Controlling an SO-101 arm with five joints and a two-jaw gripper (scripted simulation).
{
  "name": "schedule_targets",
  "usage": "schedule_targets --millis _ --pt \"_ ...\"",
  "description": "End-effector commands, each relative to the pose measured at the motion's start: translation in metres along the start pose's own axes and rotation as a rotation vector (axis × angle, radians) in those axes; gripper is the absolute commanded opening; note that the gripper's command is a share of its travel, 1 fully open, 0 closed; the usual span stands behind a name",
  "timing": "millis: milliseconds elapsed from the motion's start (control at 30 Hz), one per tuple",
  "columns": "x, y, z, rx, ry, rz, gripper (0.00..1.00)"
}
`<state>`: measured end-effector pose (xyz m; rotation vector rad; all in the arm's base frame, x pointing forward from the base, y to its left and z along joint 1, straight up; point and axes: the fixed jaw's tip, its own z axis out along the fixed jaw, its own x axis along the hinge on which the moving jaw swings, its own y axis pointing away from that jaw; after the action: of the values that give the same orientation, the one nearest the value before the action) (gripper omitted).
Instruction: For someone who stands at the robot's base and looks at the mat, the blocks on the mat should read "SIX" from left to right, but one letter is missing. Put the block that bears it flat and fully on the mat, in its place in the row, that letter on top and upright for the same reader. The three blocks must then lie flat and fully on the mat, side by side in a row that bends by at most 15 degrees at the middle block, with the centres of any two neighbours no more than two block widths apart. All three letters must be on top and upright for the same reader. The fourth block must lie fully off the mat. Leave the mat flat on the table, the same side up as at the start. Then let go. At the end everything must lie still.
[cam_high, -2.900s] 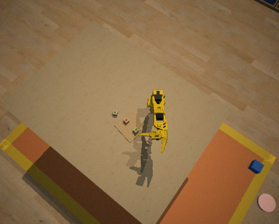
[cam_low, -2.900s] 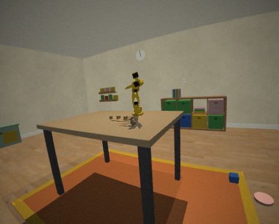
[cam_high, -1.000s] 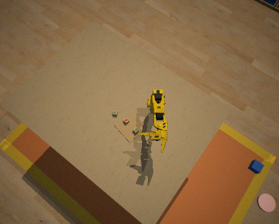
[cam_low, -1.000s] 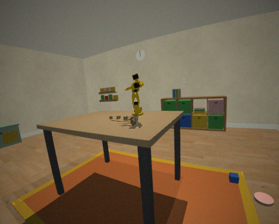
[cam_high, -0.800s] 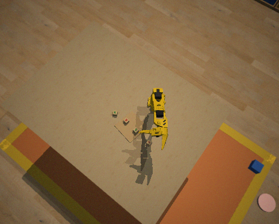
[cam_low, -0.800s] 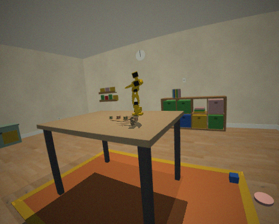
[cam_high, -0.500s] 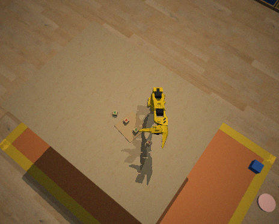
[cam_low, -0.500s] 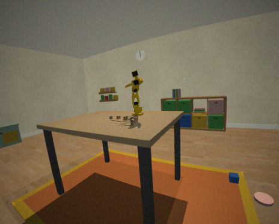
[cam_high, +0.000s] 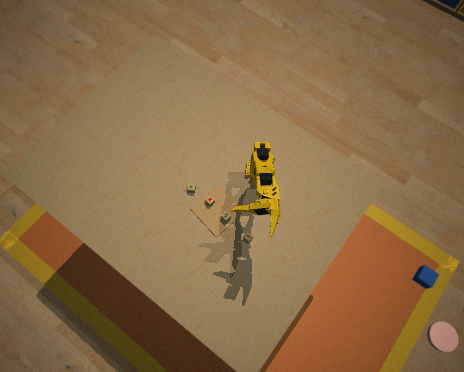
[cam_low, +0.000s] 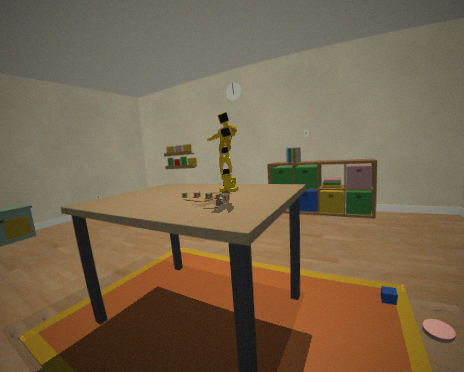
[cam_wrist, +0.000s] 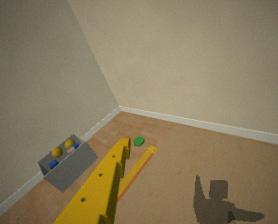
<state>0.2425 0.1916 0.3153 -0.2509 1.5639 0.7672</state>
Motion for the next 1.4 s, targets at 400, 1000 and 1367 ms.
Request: schedule_targets --millis 400,1000,1367 --pt "-0.046 0.015 -0.032 -0.058 -0.17 0.001 1.0" --pt "-0.069 0.023 -0.057 -0.09 -0.265 0.001 1.0" --pt "-0.085 0.029 -0.078 -0.115 -0.34 0.001 1.0"
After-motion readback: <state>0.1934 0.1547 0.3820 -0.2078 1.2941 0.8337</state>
